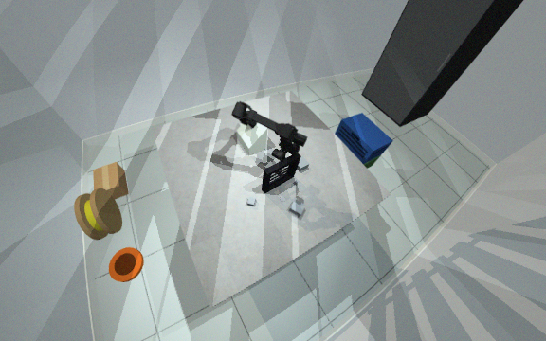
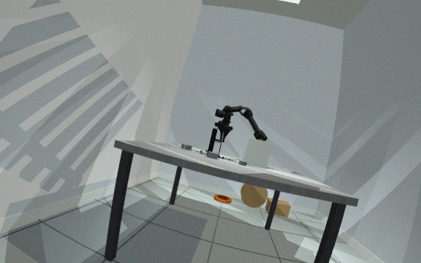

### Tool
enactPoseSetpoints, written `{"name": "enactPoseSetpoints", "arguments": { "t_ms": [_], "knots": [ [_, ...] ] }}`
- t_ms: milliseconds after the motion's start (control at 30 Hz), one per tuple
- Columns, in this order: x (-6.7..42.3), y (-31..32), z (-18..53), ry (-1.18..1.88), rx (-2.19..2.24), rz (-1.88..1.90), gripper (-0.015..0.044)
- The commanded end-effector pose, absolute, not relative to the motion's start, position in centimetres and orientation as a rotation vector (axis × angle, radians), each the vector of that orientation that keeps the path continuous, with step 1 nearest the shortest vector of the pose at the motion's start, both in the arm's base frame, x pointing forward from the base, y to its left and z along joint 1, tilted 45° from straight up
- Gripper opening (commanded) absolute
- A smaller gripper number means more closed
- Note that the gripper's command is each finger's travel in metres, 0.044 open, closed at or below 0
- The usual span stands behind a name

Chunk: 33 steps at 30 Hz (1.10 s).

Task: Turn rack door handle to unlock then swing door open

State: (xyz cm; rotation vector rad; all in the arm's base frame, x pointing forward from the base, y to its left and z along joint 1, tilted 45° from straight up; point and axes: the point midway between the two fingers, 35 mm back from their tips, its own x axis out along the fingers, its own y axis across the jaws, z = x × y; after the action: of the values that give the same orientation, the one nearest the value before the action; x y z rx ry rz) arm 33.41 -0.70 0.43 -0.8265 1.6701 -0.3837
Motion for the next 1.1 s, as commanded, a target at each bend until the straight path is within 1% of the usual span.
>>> {"name": "enactPoseSetpoints", "arguments": {
  "t_ms": [0,533,1067],
  "knots": [
    [33.45,-0.70,0.46,1.602,-0.688,-0.534,0.0288],
    [33.45,-0.70,0.46,1.238,-0.087,-1.081,0.0288],
    [33.45,-0.70,0.46,0.736,0.516,-1.498,0.0288]
  ]
}}
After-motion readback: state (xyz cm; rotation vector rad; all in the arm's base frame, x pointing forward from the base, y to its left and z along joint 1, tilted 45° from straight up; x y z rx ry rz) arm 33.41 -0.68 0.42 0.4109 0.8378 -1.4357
